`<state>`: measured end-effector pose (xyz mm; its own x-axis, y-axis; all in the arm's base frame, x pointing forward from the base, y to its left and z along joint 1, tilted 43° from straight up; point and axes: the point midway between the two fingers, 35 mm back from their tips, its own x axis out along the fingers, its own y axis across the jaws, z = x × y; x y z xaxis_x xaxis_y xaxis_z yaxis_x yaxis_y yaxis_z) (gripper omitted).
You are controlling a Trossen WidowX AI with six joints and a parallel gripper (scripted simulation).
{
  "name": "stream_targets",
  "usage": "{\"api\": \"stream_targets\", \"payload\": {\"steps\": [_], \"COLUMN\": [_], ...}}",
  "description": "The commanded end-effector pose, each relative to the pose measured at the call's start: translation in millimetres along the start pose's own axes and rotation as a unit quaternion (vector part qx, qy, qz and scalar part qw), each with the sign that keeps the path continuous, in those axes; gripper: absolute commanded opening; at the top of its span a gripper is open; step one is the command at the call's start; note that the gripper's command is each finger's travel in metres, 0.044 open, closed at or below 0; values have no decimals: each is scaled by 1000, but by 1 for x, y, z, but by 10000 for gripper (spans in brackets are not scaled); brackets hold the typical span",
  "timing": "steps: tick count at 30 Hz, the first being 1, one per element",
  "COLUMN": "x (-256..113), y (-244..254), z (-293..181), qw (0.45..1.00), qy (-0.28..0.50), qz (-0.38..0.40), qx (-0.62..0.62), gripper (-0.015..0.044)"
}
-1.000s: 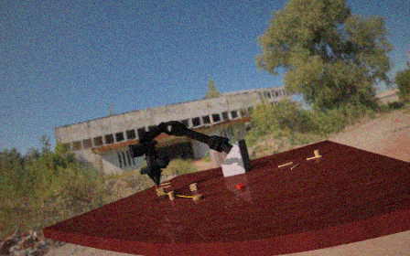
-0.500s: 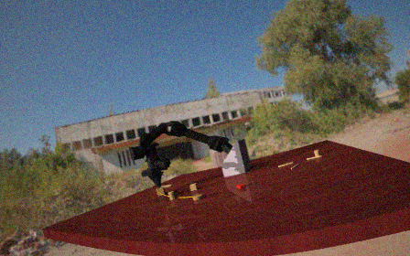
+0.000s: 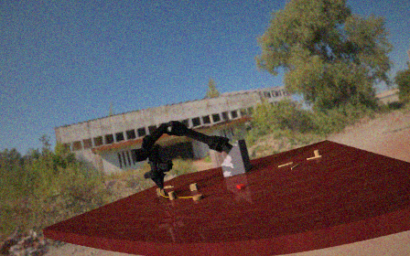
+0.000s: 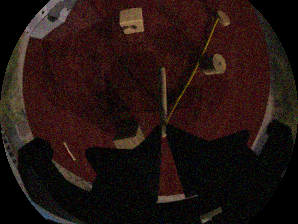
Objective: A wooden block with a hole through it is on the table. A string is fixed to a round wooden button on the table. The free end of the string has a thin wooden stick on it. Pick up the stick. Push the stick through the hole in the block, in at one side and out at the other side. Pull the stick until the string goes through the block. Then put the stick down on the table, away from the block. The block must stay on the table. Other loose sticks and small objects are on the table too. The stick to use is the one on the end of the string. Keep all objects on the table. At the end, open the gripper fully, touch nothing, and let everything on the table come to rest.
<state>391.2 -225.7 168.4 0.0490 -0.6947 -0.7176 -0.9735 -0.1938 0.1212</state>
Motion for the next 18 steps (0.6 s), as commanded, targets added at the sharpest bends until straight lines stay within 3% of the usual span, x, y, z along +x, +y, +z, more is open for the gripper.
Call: {"api": "stream_targets", "payload": {"steps": [1, 18], "x": [3, 17], "y": [5, 20], "z": [1, 10], "qw": [1000, 1000], "qy": [-1, -3], "qz": [0, 1], "qx": [-1, -2], "gripper": [0, 0]}}
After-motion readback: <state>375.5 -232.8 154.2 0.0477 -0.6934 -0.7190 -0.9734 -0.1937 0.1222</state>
